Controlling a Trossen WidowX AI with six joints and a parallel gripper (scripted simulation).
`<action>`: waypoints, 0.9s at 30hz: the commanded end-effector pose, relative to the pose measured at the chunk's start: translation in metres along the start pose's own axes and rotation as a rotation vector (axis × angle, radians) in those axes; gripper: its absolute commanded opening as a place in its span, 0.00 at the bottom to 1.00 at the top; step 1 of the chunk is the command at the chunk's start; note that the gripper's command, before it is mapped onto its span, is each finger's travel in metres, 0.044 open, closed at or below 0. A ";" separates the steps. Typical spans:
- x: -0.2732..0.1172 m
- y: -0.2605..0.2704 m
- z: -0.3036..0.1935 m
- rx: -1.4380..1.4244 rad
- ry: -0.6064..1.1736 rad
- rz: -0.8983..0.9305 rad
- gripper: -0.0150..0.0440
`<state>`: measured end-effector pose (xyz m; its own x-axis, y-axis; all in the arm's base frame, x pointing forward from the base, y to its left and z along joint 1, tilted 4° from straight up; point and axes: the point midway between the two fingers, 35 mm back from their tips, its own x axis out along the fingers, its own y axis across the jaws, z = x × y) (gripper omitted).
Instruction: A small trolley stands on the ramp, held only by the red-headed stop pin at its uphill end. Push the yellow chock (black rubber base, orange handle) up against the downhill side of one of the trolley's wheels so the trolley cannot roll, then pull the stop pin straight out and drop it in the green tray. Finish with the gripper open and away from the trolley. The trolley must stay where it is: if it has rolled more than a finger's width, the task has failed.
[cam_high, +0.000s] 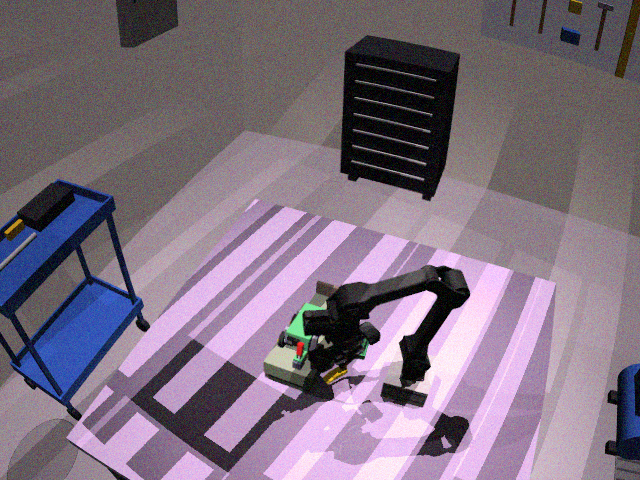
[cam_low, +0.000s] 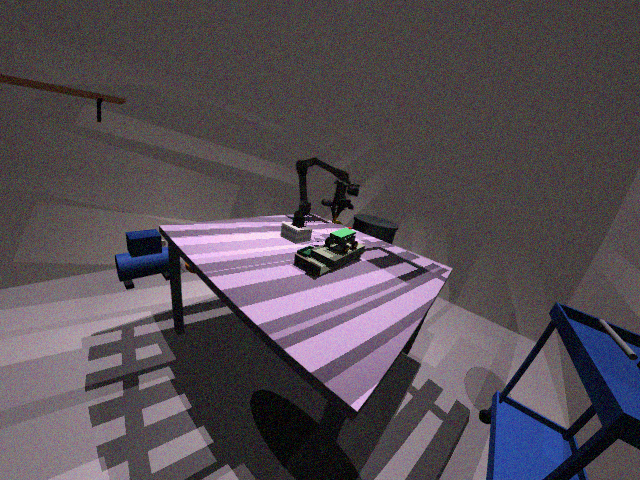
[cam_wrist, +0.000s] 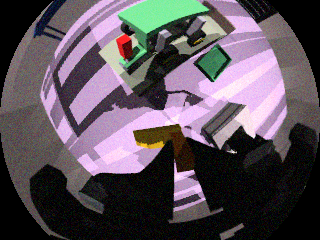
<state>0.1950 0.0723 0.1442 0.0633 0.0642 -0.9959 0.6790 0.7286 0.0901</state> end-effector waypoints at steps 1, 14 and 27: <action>0.000 0.000 -0.001 -0.124 0.003 0.003 0.25; 0.000 0.000 -0.001 -0.551 0.002 0.004 0.25; 0.001 -0.013 0.015 -0.557 0.000 0.001 0.25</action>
<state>0.1970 0.0599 0.1429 0.0632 0.0622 -0.9961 0.1916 0.9787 0.0733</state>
